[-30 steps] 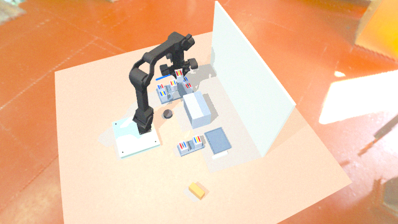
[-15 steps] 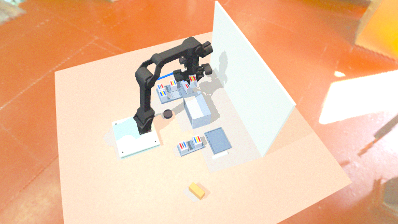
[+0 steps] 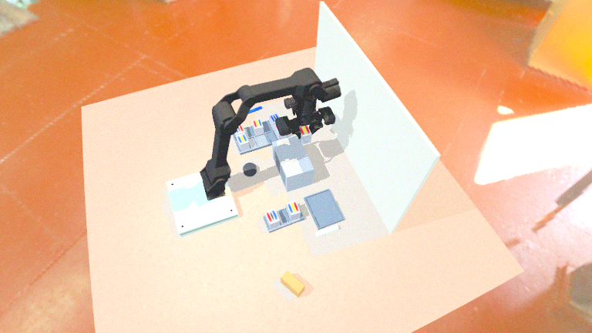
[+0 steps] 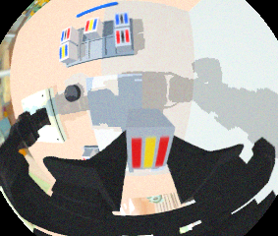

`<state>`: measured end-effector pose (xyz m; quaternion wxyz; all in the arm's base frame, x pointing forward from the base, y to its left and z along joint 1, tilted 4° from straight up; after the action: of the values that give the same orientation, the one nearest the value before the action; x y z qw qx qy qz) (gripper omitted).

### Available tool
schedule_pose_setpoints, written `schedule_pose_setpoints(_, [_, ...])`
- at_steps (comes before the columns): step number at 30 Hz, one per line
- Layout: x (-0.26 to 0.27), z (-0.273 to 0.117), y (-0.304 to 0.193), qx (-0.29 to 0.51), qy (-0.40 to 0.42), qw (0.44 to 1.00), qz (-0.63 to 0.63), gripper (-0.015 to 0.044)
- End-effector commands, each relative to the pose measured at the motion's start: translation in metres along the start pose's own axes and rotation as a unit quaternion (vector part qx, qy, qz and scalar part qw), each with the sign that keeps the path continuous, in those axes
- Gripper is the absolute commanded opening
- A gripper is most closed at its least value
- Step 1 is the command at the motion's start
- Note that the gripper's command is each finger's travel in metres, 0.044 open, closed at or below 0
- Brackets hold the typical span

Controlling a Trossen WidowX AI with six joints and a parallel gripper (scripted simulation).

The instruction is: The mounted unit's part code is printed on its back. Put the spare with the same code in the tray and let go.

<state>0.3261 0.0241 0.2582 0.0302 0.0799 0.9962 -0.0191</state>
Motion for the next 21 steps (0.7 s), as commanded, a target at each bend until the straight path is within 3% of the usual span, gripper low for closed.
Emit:
schedule_pose_setpoints(1, [-0.008, -0.001, -0.016, -0.002, -0.001, 1.0, -0.001, 0.0])
schedule_pose_setpoints(21, [-0.031, 0.0, -0.134, 0.007, -0.002, 1.0, 0.004, 0.0])
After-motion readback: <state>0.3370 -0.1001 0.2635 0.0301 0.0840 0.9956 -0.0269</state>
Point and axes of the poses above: the point midway between the two fingers, 35 mm back from their tips, its own z axis out along the fingers, its own x axis across the jaws, y = z × x, the point moved 7 cm from there along -z, back along the fingers, and after that the axes turned 6 degrees about z, right-handed, at the moved point
